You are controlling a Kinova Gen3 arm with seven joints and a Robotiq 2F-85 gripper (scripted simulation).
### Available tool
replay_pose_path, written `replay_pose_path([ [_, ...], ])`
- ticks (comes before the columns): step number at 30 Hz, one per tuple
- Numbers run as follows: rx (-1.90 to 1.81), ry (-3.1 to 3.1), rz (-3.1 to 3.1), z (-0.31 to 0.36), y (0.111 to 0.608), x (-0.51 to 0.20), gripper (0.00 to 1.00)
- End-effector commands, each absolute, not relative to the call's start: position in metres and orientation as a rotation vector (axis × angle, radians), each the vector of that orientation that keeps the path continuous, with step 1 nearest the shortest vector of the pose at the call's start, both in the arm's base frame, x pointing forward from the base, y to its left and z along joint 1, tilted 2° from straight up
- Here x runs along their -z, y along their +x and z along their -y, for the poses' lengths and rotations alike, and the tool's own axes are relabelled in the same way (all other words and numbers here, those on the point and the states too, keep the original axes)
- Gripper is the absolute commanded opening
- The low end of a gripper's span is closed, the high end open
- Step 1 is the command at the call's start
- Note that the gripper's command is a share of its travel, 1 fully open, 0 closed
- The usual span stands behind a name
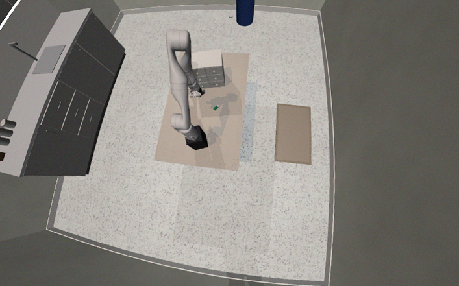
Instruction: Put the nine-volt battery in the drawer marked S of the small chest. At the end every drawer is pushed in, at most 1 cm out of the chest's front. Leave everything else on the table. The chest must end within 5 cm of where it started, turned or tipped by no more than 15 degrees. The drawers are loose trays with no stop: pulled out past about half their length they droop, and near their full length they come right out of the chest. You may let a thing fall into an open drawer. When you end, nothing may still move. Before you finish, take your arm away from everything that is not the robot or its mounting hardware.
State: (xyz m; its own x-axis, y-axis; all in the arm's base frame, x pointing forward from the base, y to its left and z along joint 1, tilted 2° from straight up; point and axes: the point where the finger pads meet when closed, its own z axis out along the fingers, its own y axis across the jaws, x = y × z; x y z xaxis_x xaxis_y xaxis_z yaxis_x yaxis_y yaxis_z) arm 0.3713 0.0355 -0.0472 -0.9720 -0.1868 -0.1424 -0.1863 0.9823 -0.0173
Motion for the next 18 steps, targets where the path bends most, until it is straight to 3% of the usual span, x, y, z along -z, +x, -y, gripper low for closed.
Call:
replay_pose_path([
  [1,0.028,-0.338,-3.001,-0.045,0.376,0.038,0.00],
  [18,0.046,-0.346,-3.101,-0.044,0.367,0.026,0.00],
])
